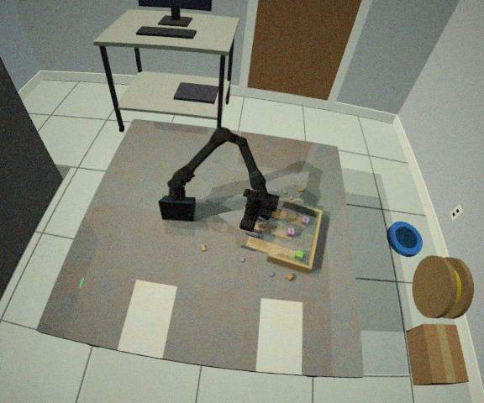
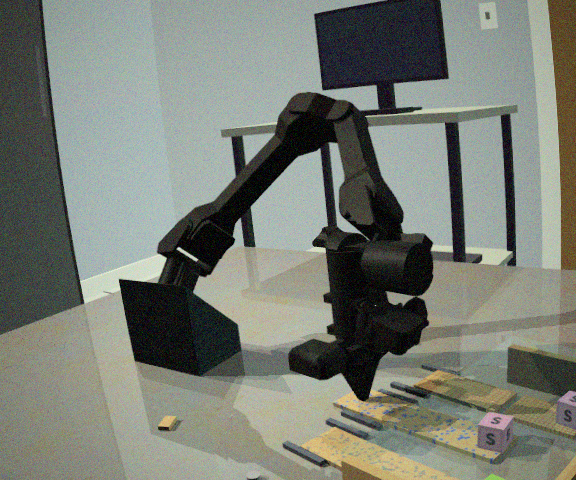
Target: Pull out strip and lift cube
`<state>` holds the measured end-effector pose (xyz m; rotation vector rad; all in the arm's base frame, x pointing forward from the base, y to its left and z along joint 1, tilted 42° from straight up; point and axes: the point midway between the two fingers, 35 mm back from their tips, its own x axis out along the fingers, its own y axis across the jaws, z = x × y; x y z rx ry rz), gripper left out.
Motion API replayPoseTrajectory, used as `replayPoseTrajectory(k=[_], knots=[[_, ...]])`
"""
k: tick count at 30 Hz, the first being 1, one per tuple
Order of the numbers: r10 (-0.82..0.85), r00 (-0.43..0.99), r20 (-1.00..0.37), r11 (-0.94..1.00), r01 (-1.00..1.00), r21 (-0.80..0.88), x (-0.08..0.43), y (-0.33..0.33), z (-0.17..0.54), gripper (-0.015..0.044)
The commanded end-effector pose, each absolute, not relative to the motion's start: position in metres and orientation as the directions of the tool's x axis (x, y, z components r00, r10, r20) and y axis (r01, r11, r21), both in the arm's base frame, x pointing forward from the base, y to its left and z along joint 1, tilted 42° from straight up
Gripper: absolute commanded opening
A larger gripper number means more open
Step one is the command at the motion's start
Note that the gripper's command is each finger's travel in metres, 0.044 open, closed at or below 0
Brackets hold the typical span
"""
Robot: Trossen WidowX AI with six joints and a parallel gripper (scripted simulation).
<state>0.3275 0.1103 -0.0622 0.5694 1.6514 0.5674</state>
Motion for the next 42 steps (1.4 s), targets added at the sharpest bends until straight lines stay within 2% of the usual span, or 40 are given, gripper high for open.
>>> replayPoseTrajectory(k=[1, 42], knots=[[0.651, -0.161, -0.742, 0.758, 0.069, 0.649, 0.315, 0.112, -0.065, 0.0000], [0.650, -0.163, -0.742, 0.758, 0.071, 0.649, 0.254, 0.109, -0.055, 0.0000]])
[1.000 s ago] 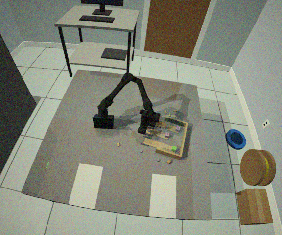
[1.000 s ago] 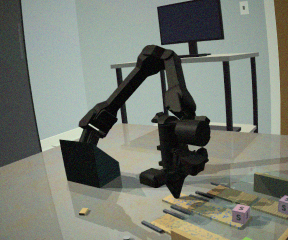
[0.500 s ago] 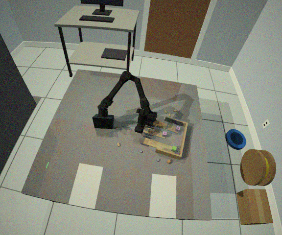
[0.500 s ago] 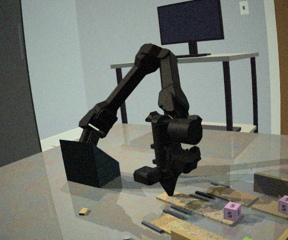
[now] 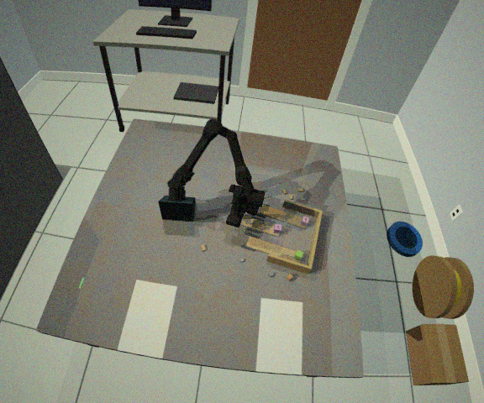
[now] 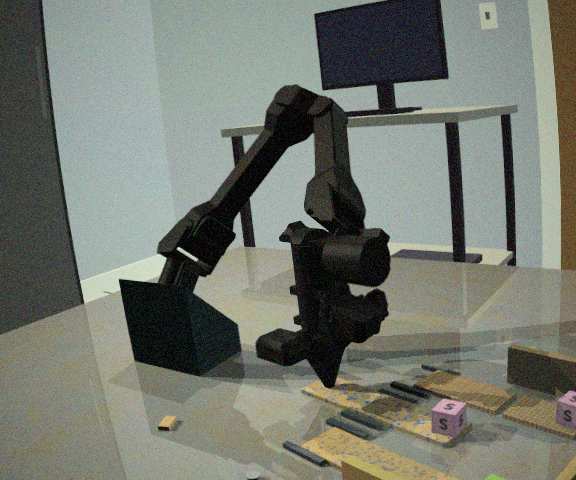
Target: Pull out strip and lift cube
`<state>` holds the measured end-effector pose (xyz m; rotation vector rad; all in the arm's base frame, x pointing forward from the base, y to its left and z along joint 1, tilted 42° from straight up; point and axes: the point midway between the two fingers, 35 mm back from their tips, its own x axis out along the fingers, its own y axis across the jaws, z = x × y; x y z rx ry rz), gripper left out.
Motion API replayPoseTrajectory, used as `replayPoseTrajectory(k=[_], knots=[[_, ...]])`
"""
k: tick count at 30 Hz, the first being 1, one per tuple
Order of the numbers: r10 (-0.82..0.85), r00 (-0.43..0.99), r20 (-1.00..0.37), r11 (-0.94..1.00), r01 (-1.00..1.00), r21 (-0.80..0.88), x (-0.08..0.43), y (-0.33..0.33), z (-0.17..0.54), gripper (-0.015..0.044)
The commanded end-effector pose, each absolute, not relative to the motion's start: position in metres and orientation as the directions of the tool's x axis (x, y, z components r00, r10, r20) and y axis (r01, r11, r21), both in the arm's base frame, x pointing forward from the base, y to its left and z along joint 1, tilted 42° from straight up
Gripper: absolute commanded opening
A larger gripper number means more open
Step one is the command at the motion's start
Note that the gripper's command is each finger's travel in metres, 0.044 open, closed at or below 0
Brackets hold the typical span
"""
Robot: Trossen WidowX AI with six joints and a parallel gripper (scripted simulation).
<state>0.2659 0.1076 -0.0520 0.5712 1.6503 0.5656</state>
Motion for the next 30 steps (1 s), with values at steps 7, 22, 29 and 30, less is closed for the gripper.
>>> replayPoseTrajectory(k=[7, 22, 29, 30], knots=[[0.650, -0.164, -0.742, 0.758, 0.071, 0.649, 0.244, 0.109, -0.053, 0.0000], [0.650, -0.165, -0.741, 0.758, 0.072, 0.649, 0.221, 0.108, -0.049, 0.0000], [0.650, -0.165, -0.741, 0.758, 0.072, 0.649, 0.211, 0.107, -0.047, 0.0000], [0.650, -0.165, -0.741, 0.758, 0.072, 0.649, 0.209, 0.107, -0.047, 0.0000]])
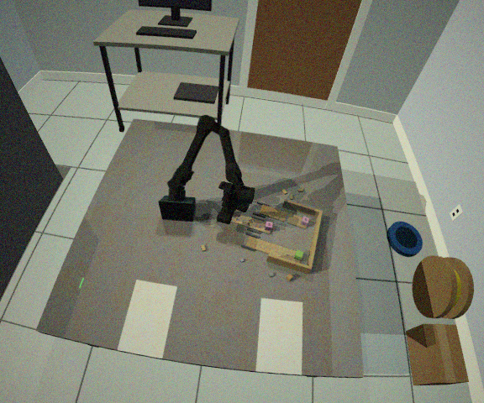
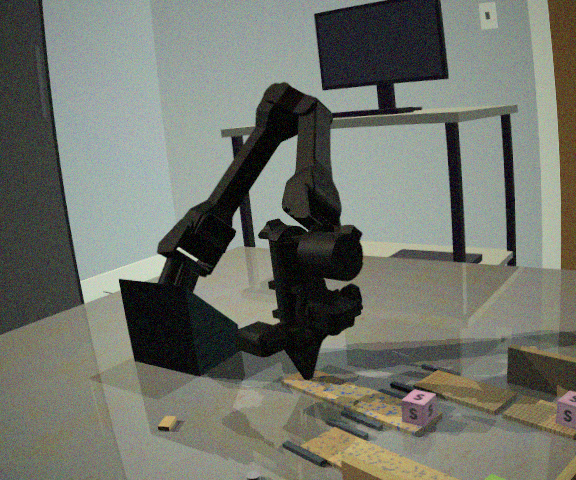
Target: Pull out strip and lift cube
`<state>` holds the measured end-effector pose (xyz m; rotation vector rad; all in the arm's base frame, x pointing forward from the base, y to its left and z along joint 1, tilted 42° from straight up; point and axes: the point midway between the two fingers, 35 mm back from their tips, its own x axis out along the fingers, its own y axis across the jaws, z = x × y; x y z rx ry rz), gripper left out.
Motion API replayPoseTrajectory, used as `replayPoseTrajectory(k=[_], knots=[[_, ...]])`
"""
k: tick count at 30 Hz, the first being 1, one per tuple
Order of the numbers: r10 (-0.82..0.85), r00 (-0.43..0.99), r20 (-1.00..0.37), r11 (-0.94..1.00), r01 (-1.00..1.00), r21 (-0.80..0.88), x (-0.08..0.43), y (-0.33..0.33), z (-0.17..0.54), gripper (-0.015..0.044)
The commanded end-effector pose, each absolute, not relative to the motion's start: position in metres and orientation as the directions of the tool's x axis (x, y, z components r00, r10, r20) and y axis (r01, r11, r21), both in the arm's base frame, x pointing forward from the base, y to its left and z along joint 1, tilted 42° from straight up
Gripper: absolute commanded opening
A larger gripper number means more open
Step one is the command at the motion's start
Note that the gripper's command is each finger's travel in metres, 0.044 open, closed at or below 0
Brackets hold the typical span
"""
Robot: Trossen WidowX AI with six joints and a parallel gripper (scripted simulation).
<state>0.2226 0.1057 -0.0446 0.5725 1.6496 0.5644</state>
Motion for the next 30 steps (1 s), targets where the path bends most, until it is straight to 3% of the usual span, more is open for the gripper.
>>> replayPoseTrajectory(k=[1, 30], knots=[[0.650, -0.165, -0.741, 0.758, 0.073, 0.649, 0.2077, 0.1069, -0.0468, 0.0000], [0.650, -0.165, -0.741, 0.758, 0.073, 0.649, 0.2031, 0.1067, -0.0460, 0.0000]])
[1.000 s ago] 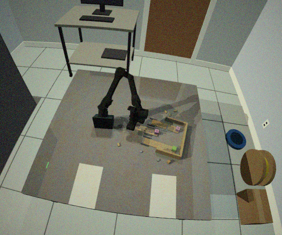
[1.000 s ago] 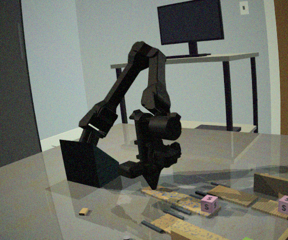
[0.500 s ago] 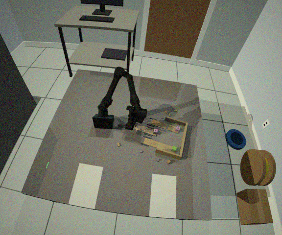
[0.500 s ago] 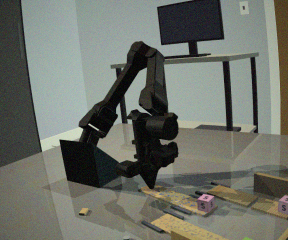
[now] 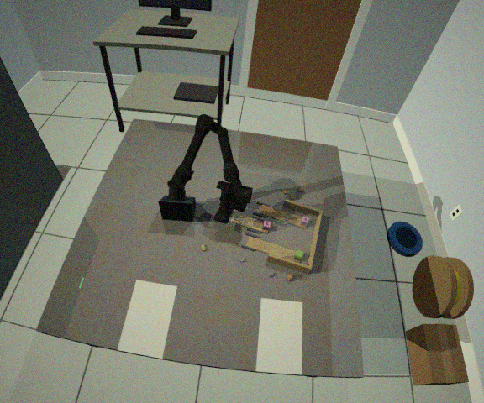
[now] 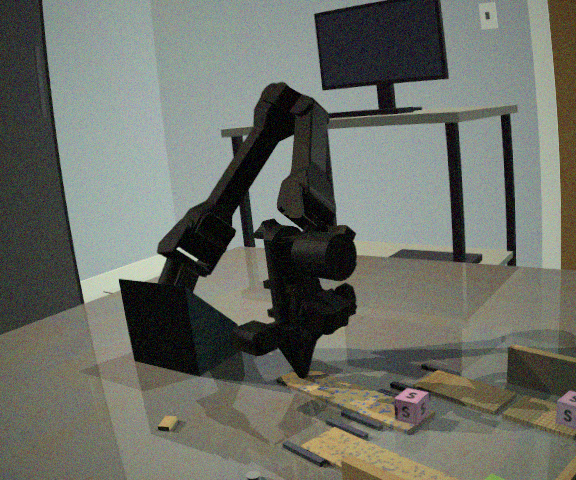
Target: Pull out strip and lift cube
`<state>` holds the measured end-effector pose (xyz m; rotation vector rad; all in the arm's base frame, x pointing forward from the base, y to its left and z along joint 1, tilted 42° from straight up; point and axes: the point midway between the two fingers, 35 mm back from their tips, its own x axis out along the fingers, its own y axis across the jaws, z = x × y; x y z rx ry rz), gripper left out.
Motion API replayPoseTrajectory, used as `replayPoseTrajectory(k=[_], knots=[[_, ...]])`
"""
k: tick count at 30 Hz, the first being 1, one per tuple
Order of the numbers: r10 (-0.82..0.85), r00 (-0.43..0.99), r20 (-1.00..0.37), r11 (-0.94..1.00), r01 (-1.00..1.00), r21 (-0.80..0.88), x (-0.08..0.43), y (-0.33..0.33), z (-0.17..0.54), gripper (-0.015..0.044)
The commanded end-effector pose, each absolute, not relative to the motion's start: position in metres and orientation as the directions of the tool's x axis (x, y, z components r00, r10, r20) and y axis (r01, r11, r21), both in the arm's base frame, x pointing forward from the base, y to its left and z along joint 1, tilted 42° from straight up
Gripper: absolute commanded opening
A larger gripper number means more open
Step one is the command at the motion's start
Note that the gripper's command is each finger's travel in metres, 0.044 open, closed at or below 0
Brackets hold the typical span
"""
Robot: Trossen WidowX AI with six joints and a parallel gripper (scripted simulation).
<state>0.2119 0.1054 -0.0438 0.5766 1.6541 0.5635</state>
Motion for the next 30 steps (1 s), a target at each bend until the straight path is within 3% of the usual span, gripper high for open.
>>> replayPoseTrajectory(k=[1, 17, 22, 30], knots=[[0.650, -0.165, -0.741, 0.758, 0.073, 0.649, 0.203, 0.107, -0.046, 0.0000], [0.649, -0.165, -0.743, 0.759, 0.072, 0.647, 0.220, 0.078, -0.013, 0.0000], [0.649, -0.164, -0.743, 0.746, -0.052, 0.664, 0.242, 0.079, -0.016, 0.0131], [0.649, -0.163, -0.743, 0.744, -0.066, 0.665, 0.272, 0.080, -0.020, 0.0341]])
